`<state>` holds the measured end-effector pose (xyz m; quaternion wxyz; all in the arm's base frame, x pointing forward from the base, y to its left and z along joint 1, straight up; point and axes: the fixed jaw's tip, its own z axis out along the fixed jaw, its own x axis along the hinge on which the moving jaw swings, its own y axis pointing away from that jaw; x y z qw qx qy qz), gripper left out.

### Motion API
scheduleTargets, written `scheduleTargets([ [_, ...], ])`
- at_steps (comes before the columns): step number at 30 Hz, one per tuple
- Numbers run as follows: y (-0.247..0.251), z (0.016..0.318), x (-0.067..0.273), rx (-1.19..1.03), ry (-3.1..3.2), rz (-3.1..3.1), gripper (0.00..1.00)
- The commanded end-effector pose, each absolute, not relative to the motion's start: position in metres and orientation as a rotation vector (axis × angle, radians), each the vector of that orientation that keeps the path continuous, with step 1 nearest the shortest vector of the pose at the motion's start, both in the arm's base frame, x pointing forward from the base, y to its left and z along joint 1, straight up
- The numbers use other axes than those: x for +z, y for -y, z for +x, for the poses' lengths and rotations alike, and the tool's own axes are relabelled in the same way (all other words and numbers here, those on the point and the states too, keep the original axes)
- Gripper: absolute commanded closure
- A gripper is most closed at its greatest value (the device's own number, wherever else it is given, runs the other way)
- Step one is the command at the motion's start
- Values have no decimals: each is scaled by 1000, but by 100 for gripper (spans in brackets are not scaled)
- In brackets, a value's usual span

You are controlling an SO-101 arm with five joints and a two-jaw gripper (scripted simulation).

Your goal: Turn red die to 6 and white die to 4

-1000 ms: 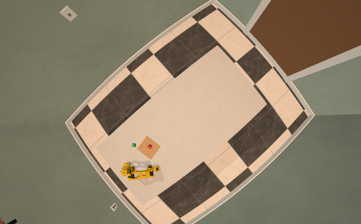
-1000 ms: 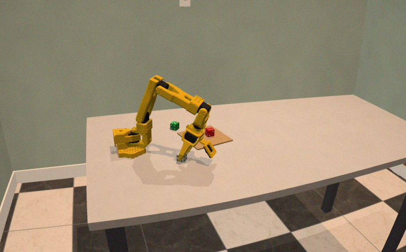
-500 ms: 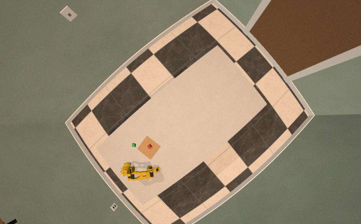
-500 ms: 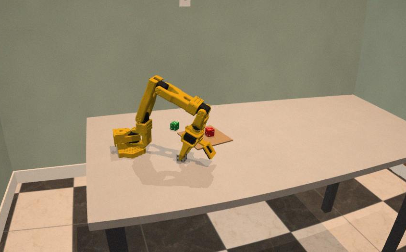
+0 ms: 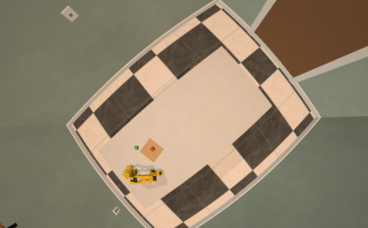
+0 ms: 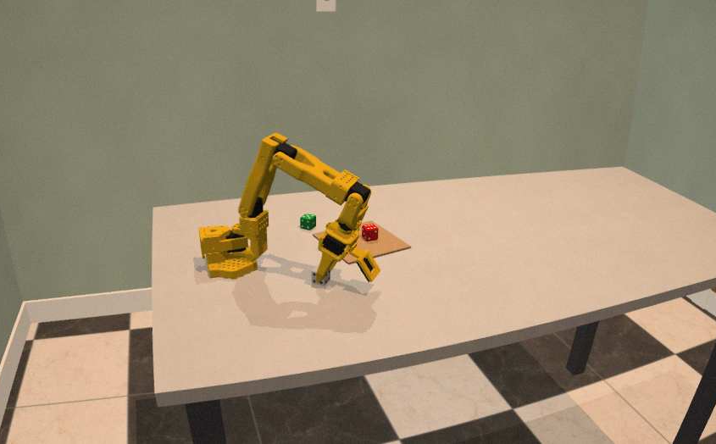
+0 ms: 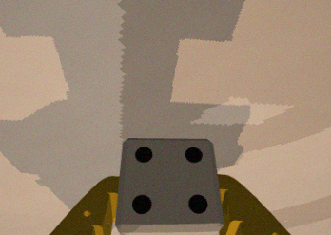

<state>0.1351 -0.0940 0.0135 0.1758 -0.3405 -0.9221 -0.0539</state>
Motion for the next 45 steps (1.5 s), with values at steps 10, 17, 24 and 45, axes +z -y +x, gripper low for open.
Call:
scheduleTargets([
  [10, 96, 136, 15, -152, 2630, -967, 90],
  [17, 96, 136, 15, -152, 2630, -967, 99],
  [24, 96, 136, 16, -151, 2631, -967, 100],
  [45, 95, 137, 60, -14, 2919, -1076, 100],
])
